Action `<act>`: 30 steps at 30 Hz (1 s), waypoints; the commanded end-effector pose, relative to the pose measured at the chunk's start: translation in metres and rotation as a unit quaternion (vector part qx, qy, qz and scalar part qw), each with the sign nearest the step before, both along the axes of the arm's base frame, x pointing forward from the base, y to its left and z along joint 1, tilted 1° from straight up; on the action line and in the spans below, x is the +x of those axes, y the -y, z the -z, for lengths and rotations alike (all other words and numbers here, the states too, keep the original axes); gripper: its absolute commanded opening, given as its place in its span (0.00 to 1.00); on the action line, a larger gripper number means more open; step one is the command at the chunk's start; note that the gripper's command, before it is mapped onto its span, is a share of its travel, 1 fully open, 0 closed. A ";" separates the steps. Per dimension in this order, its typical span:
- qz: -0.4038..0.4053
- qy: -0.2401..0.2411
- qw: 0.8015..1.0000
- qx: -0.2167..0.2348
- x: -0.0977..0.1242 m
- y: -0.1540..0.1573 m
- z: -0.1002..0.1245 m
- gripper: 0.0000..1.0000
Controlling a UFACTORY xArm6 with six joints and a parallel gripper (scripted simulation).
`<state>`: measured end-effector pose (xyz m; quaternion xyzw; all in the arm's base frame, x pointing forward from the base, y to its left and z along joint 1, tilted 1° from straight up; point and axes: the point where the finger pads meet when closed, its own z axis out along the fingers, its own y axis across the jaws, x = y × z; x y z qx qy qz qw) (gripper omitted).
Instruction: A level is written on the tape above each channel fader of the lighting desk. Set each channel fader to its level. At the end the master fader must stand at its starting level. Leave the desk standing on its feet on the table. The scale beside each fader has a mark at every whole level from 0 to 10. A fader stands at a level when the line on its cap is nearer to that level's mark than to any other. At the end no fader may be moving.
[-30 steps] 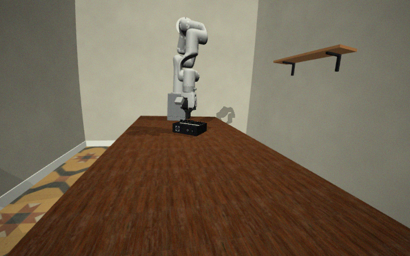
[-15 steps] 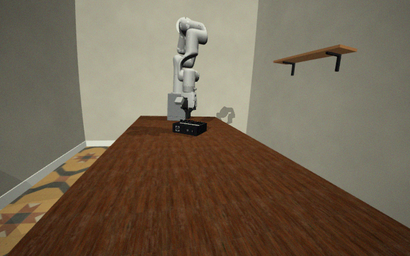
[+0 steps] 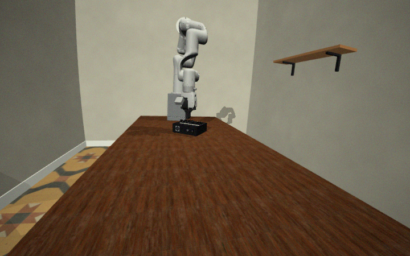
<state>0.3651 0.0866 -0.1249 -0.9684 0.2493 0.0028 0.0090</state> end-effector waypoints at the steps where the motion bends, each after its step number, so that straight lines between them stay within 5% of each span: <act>1: 0.000 0.002 1.000 0.000 0.001 0.000 -0.001 0.00; 30: 0.000 0.002 1.000 0.000 0.001 -0.001 0.010 0.00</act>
